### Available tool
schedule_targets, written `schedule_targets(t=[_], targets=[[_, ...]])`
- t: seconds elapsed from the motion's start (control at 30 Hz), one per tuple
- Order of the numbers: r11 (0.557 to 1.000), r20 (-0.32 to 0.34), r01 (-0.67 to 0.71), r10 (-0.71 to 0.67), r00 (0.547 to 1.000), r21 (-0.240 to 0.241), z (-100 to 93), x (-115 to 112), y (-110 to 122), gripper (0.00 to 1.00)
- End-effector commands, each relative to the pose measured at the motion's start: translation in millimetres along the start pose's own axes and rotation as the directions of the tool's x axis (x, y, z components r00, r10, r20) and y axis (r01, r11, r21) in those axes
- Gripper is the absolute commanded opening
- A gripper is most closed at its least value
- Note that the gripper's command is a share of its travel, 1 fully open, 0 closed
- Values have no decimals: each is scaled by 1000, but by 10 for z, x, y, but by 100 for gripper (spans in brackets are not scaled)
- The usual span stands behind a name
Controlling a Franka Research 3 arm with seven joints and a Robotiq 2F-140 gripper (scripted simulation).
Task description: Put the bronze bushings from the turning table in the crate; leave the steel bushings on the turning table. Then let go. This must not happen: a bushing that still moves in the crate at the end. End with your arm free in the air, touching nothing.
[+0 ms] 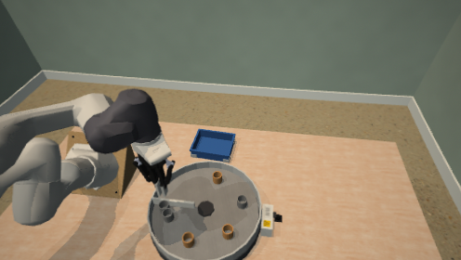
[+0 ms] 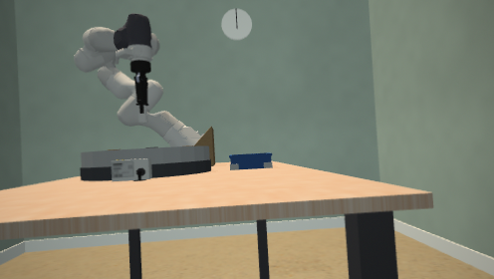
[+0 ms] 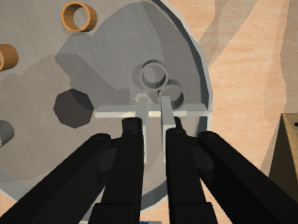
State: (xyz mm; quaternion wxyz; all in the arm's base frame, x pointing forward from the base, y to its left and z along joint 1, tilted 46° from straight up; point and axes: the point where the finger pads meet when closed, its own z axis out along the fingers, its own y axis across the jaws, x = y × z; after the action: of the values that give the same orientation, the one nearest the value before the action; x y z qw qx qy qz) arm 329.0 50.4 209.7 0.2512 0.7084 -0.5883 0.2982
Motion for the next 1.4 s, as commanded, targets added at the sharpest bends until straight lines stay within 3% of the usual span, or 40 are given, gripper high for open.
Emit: schedule_targets(t=[0.0, 1.37], targets=[[1000, 6, 3, -3, 1000, -1, -1, -15, 4, 7], [1000, 6, 3, -3, 1000, -1, -1, -15, 4, 10]])
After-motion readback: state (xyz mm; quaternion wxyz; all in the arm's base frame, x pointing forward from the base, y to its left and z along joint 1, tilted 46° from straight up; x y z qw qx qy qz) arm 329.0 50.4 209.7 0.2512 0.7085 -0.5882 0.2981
